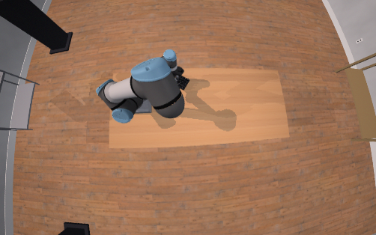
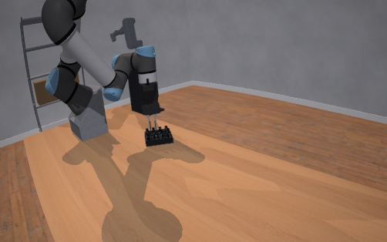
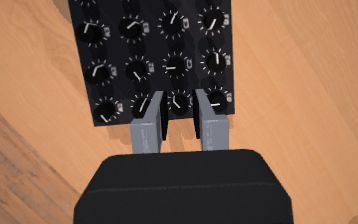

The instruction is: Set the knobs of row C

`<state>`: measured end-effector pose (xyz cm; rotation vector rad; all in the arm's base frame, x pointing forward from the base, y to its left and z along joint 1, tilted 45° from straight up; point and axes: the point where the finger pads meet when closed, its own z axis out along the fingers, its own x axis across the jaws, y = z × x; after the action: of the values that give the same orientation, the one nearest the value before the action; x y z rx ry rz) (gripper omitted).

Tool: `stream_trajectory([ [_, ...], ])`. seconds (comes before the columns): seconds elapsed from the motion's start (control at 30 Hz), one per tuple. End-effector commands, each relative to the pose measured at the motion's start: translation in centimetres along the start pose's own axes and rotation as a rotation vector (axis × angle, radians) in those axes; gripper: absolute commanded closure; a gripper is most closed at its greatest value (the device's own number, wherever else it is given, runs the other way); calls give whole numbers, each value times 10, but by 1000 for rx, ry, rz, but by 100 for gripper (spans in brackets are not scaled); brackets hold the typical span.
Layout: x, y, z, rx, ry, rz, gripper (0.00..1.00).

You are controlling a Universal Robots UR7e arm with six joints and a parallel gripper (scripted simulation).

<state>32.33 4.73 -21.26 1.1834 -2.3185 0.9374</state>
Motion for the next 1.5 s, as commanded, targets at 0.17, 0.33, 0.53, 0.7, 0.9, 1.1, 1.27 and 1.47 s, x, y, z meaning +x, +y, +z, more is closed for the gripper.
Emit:
stream_trajectory([
  [0.17,1,1,1,0,1,-2,54],
  [0.33,1,1,1,0,1,-2,54],
  [0.53,1,1,1,0,1,-2,54],
  [0.7,1,1,1,0,1,-2,54],
  [0.9,1,1,1,0,1,-2,54],
  [1.1,1,1,1,0,1,-2,70],
  [1.27,1,1,1,0,1,-2,70],
  [1.47,1,1,1,0,1,-2,70],
])
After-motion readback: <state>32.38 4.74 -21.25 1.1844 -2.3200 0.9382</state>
